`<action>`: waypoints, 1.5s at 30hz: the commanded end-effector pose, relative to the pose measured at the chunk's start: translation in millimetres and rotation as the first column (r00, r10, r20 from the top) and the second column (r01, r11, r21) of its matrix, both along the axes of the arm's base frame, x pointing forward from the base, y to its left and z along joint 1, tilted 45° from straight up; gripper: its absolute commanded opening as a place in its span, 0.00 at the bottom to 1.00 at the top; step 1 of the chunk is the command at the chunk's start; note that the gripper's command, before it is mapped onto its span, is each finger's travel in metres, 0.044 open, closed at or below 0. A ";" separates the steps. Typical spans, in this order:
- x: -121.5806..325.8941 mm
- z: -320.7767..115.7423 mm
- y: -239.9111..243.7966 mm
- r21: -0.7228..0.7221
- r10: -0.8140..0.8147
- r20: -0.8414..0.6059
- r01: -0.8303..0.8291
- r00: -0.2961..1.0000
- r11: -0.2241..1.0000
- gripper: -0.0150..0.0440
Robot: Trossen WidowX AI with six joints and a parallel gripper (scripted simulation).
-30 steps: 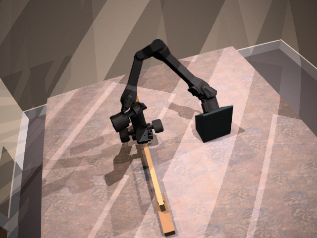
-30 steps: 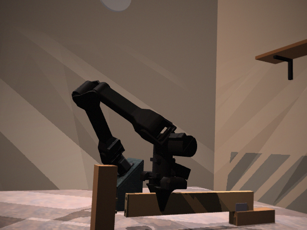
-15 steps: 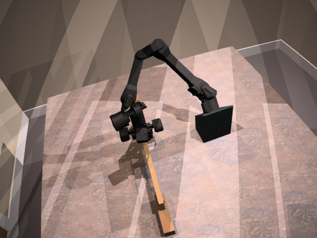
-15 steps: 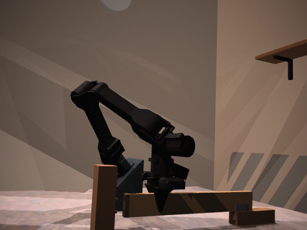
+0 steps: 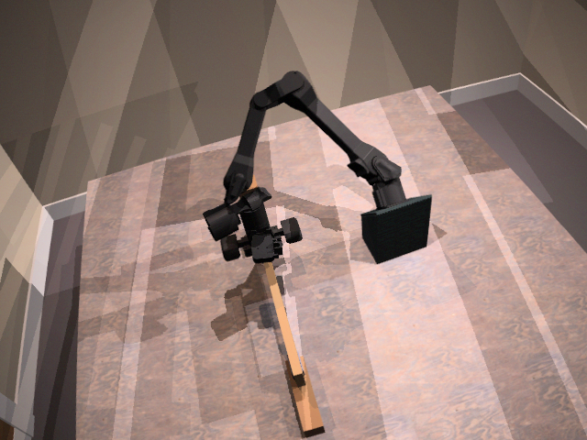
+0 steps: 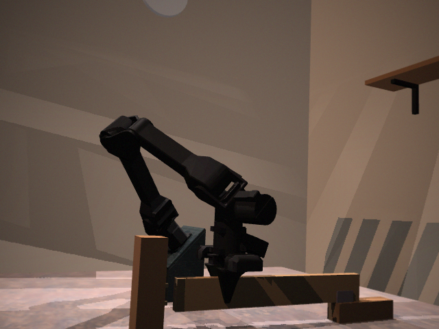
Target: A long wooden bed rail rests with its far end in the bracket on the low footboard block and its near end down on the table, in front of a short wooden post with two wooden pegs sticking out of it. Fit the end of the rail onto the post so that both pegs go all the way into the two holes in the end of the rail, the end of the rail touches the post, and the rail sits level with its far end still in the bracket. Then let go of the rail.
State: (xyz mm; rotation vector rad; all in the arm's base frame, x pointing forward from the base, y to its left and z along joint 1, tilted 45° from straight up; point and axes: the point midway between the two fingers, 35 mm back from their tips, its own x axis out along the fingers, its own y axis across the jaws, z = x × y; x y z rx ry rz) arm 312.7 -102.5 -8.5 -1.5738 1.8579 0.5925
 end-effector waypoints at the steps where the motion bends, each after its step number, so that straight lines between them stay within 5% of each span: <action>1: 1.1 3.9 -0.4 -0.003 0.006 0.005 -0.006 1.000 1.000 0.25; 45: -1.4 13.3 -9.9 -0.003 0.006 0.005 -0.006 1.000 1.000 0.25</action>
